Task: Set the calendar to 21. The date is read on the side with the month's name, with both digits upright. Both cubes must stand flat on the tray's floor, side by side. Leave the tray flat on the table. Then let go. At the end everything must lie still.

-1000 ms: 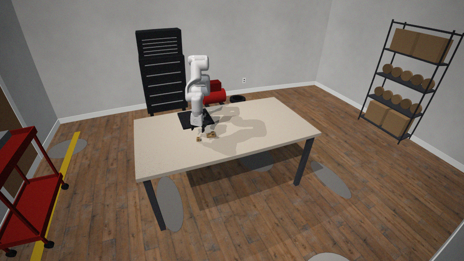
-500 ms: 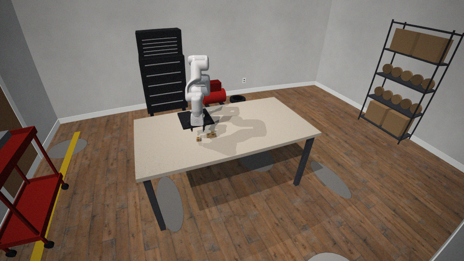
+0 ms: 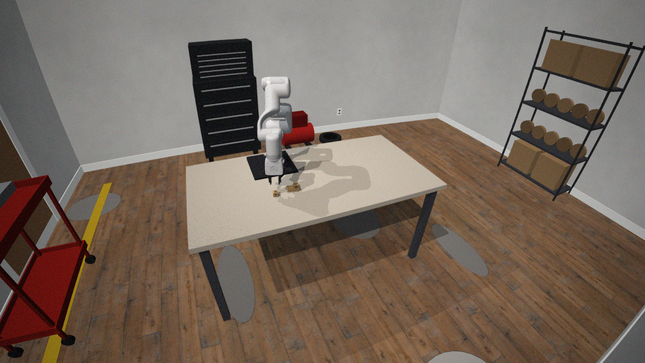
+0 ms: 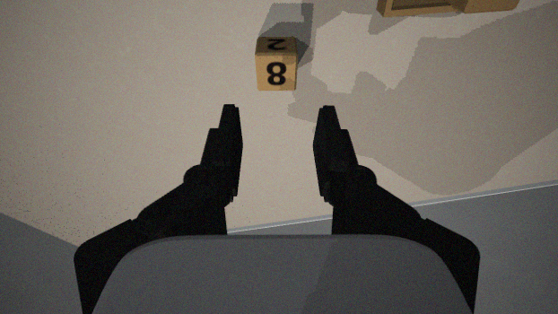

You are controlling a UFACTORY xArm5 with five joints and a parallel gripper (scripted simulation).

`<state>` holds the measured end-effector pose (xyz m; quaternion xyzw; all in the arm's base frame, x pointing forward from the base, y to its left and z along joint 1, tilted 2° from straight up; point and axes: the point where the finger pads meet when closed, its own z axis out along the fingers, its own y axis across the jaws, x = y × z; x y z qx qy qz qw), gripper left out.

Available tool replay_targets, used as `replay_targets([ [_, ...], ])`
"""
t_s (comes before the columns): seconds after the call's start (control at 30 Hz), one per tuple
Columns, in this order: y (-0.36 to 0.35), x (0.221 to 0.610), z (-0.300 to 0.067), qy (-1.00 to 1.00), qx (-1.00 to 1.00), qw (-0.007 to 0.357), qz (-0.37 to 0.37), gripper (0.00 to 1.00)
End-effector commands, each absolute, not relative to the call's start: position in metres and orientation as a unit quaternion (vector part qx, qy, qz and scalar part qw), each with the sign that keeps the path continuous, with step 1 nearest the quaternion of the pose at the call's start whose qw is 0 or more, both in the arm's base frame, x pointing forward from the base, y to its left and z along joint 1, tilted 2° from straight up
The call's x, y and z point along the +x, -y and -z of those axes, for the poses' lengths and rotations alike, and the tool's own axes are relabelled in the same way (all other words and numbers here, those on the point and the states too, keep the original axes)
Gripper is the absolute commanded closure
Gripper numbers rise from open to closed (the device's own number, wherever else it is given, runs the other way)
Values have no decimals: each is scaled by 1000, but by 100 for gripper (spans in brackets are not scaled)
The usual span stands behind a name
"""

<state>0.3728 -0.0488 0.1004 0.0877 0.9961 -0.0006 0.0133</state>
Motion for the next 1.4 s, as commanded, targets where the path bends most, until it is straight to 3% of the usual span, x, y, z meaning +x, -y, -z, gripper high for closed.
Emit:
replay_targets([
  [0.0, 49, 374, -101, -996, 88, 15, 1, 53],
  [1.37, 48, 374, -94, -996, 88, 15, 1, 53],
])
